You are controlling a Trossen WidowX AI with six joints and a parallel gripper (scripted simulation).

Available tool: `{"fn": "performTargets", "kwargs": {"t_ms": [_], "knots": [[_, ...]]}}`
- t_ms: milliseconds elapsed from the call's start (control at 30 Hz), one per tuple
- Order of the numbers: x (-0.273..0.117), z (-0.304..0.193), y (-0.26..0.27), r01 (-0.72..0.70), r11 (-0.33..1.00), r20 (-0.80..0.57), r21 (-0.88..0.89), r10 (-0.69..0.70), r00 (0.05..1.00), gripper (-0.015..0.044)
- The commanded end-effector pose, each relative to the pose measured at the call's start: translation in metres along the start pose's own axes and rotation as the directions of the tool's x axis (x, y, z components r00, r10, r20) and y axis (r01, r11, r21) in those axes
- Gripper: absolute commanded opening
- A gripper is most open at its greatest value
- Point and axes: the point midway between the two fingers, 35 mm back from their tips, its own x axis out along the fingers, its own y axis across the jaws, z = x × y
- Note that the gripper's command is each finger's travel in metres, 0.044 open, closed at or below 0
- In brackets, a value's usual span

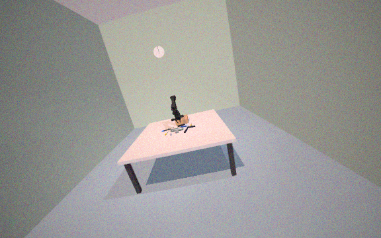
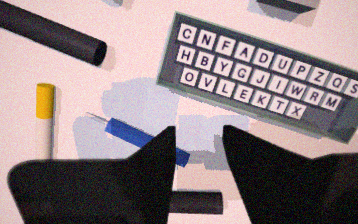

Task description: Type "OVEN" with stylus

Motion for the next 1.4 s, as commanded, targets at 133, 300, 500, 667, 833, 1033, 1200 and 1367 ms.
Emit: {"fn": "performTargets", "kwargs": {"t_ms": [133, 300, 500, 667, 833, 1033, 1200, 1367], "knots": [[0.021, -0.032, 0.031, -0.117, 0.759, 0.095, -0.640, 0.230, 0.969, 0.0150], [0.030, -0.048, 0.052, -0.020, 0.451, 0.159, -0.892, 0.356, 0.921, 0.0150], [0.030, -0.048, 0.053, -0.014, 0.438, 0.161, -0.899, 0.361, 0.919, 0.0150], [0.031, -0.050, 0.056, -0.014, 0.438, 0.161, -0.899, 0.361, 0.919, 0.0150], [0.034, -0.050, 0.055, -0.014, 0.438, 0.161, -0.899, 0.361, 0.919, 0.0150], [0.037, -0.049, 0.054, -0.014, 0.438, 0.161, -0.899, 0.361, 0.919, 0.0150], [0.041, -0.048, 0.053, -0.014, 0.438, 0.161, -0.899, 0.361, 0.919, 0.0150], [0.045, -0.049, 0.054, -0.015, 0.438, 0.161, -0.899, 0.361, 0.919, 0.0150]]}}
